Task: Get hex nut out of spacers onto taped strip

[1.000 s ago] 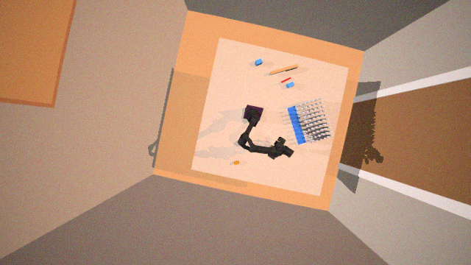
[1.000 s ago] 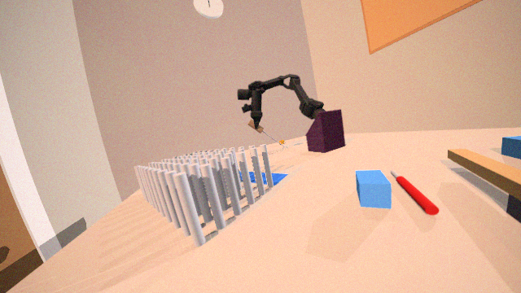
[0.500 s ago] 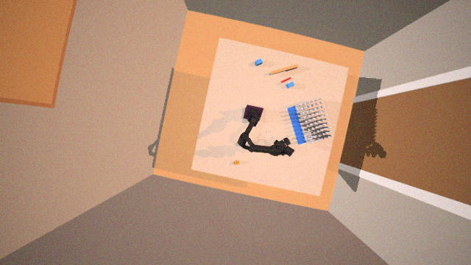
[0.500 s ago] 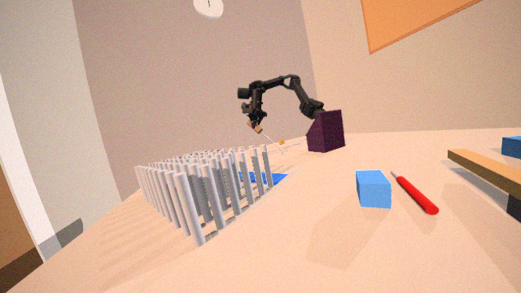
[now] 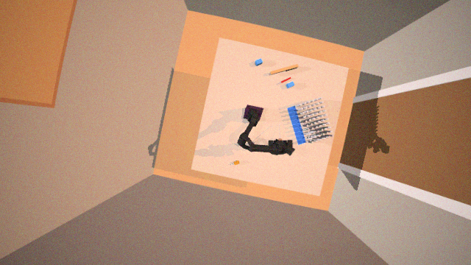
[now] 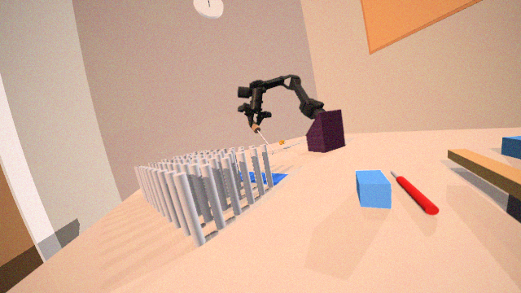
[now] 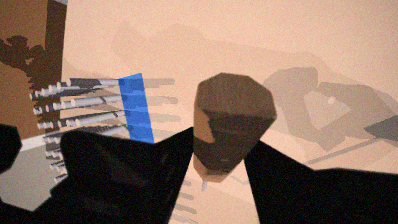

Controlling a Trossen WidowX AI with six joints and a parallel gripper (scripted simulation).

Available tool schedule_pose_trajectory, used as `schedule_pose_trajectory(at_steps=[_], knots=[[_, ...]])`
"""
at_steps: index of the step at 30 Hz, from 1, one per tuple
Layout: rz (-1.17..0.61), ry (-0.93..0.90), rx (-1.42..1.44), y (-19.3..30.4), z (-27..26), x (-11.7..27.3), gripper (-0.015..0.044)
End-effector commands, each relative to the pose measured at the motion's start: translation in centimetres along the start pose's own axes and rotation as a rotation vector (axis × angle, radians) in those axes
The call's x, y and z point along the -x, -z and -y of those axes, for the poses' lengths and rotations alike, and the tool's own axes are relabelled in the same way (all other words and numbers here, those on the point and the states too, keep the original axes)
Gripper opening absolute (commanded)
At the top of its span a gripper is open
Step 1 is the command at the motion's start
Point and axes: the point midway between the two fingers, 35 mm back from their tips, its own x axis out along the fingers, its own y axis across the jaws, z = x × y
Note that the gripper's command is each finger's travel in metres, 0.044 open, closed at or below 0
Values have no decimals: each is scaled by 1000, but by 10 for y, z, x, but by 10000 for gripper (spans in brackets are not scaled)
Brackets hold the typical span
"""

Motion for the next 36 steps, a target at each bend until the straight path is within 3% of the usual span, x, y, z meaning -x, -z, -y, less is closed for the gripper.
schedule_pose_trajectory(at_steps=[1,36], knots=[[-30,-31,-132,7,-6,0,0],[-378,-90,-1274,54,-47,11,0]])
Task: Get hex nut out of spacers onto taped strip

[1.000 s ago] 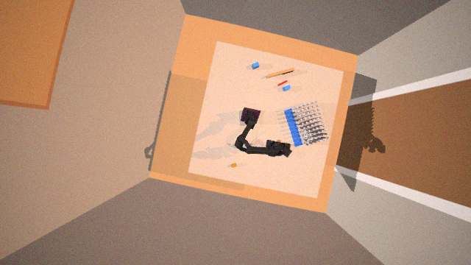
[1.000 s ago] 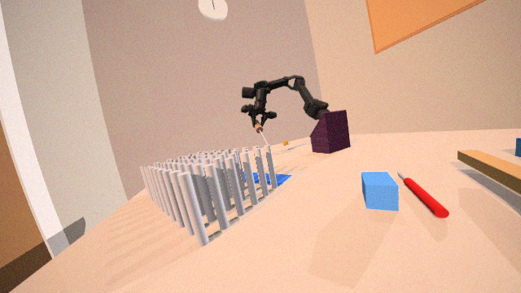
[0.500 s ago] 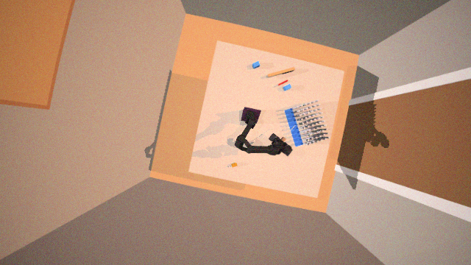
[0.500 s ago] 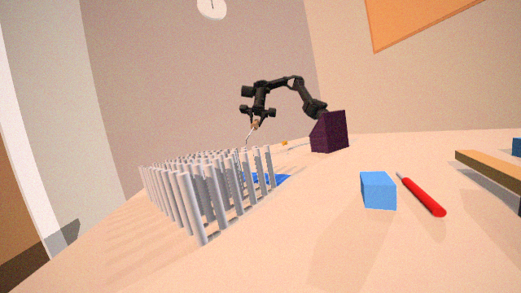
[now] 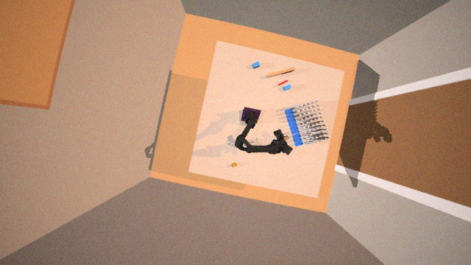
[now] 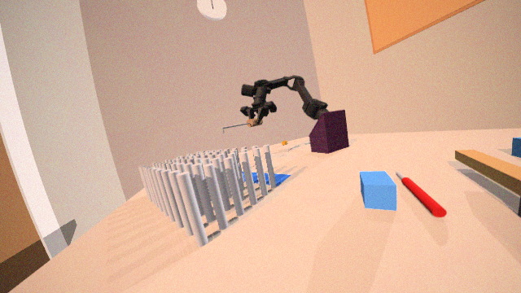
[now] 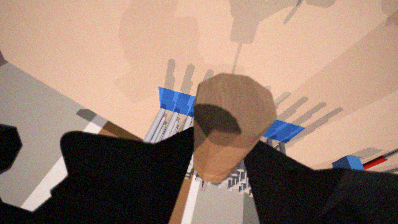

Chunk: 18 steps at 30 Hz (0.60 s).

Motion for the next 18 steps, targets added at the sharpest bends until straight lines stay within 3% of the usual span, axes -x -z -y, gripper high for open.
schedule_pose_trajectory(at_steps=[1,10,18], knots=[[-40,17,-124,8,5,0,0],[-46,21,-145,8,5,-3,0],[-43,29,-145,-6,5,-44,0]])
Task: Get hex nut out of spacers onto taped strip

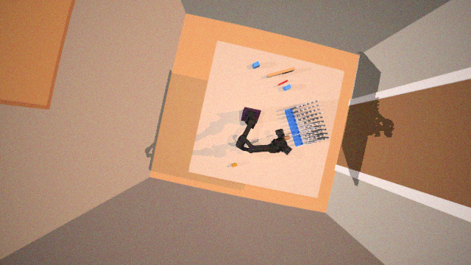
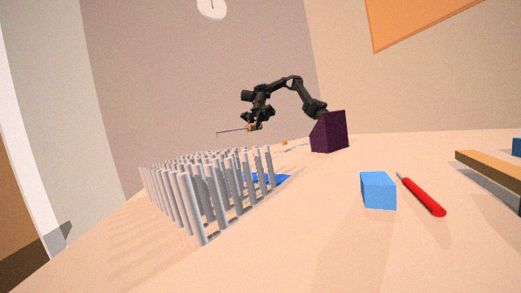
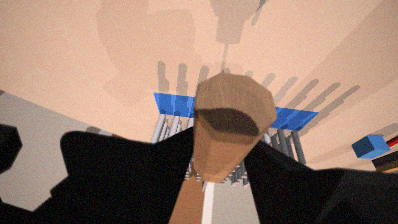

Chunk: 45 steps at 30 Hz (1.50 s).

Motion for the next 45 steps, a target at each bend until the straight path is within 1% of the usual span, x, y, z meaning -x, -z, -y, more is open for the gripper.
schedule_pose_trajectory(at_steps=[1,10,18,45], knots=[[3,15,7,-11,2,-23,0],[2,14,8,-43,1,-69,0],[1,4,13,-77,5,-102,0],[0,2,12,-68,5,-112,0]])
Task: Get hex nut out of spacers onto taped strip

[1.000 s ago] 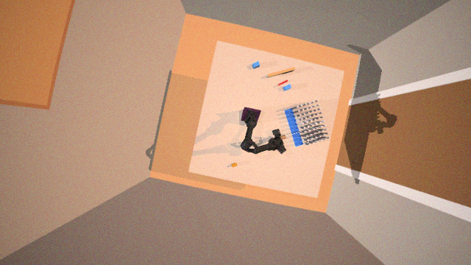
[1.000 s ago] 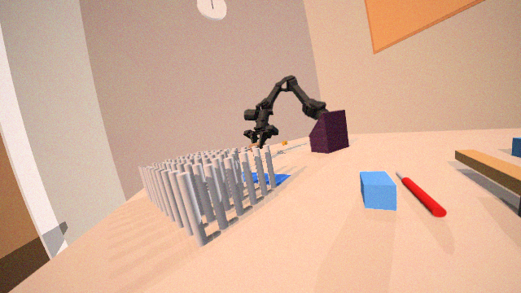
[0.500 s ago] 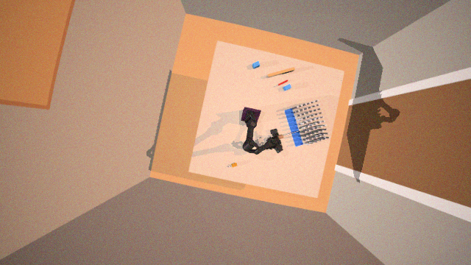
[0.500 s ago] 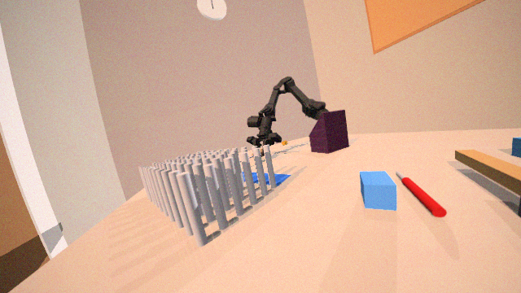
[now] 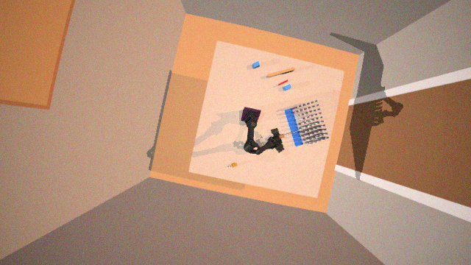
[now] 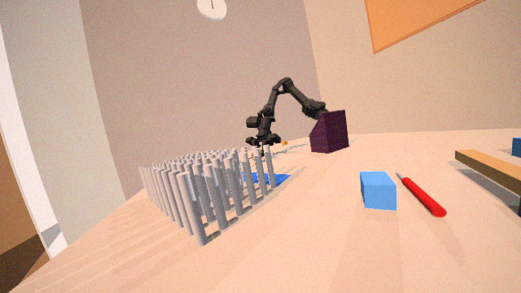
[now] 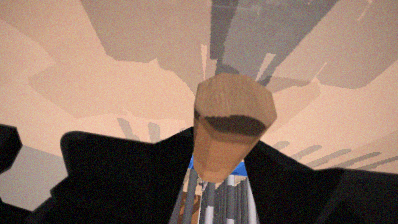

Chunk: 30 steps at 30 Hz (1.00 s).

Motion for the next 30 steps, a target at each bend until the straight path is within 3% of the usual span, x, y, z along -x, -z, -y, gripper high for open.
schedule_pose_trajectory(at_steps=[1,30], knots=[[-3,-5,-4,4,-2,-1,0],[-4,-6,-6,20,-3,-13,0]])
